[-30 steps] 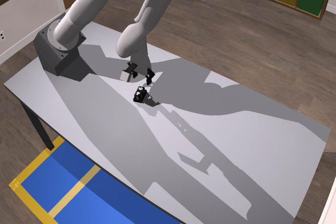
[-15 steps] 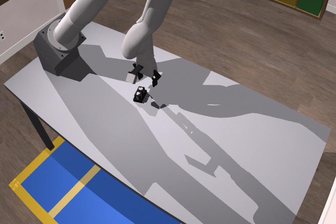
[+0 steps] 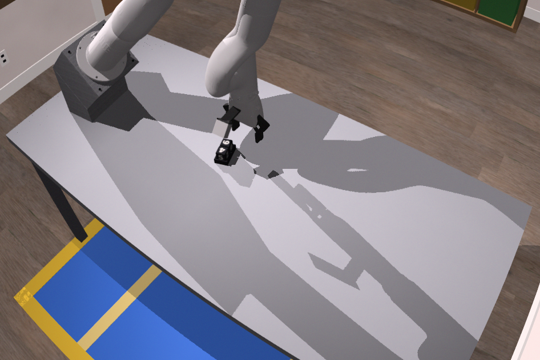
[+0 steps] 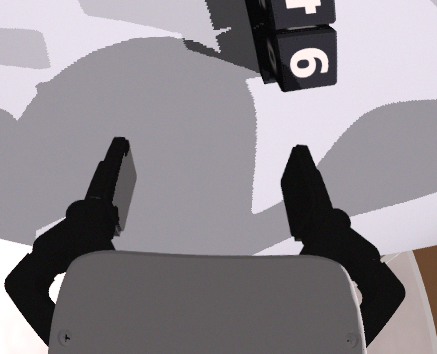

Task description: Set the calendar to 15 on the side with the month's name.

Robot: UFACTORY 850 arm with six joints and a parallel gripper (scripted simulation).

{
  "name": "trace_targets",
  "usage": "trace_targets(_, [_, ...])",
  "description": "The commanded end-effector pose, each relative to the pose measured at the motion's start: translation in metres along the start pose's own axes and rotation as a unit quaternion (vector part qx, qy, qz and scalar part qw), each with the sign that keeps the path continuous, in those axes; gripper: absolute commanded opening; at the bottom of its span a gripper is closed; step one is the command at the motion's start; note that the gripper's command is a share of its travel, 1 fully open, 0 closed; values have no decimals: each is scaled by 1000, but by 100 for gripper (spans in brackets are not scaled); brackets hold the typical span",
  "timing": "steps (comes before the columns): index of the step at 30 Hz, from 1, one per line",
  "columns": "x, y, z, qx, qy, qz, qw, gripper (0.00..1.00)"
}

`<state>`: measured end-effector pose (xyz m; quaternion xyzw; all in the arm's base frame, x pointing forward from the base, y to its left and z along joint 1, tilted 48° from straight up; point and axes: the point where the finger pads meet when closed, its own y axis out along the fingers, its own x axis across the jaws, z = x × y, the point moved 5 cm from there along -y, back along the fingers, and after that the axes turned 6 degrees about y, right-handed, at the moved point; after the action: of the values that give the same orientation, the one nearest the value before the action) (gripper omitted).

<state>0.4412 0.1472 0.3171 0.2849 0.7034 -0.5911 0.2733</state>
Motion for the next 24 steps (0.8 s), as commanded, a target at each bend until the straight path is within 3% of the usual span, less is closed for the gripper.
trace_targets(1, [-17, 0, -6, 1, 0, 0, 1000, 100])
trace_targets(9, [-19, 2, -6, 1, 0, 0, 1000, 100])
trace_targets(18, [-19, 25, -6, 1, 0, 0, 1000, 100])
trace_targets(24, [-19, 29, -6, 1, 0, 0, 1000, 100])
